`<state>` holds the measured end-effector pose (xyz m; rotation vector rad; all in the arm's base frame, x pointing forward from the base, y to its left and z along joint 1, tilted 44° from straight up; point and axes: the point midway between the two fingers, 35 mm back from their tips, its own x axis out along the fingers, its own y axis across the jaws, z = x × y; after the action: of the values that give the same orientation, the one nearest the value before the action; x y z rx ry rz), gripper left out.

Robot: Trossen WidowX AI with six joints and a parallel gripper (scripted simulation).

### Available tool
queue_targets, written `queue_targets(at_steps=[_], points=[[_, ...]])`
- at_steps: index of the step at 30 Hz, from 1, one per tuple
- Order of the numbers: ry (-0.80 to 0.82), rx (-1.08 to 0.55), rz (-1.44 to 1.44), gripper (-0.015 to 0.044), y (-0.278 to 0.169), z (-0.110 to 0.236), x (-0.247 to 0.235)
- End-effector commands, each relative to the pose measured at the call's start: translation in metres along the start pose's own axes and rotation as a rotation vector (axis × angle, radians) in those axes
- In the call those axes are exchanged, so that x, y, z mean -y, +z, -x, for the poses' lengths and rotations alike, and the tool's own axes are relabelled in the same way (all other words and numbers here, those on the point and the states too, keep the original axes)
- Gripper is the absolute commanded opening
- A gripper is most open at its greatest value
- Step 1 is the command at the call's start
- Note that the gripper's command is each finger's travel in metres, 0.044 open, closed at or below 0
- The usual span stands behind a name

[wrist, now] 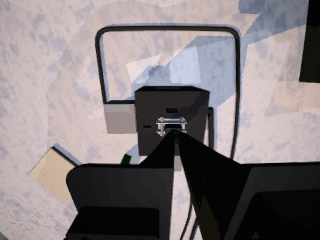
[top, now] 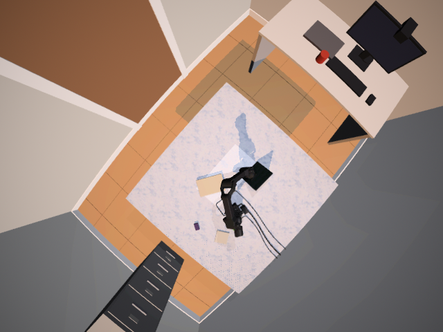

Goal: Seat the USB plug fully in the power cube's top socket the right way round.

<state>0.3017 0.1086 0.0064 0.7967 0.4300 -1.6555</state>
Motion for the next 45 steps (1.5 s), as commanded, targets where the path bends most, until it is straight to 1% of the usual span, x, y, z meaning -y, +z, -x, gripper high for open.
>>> queue_targets(at_steps=[1, 45], points=[[0.003, 0.000, 0.006, 0.0000, 0.0001, -0.0005, -0.0006], [0.004, 0.001, 0.006, 0.0000, -0.0001, -0.0058, -0.0006]])
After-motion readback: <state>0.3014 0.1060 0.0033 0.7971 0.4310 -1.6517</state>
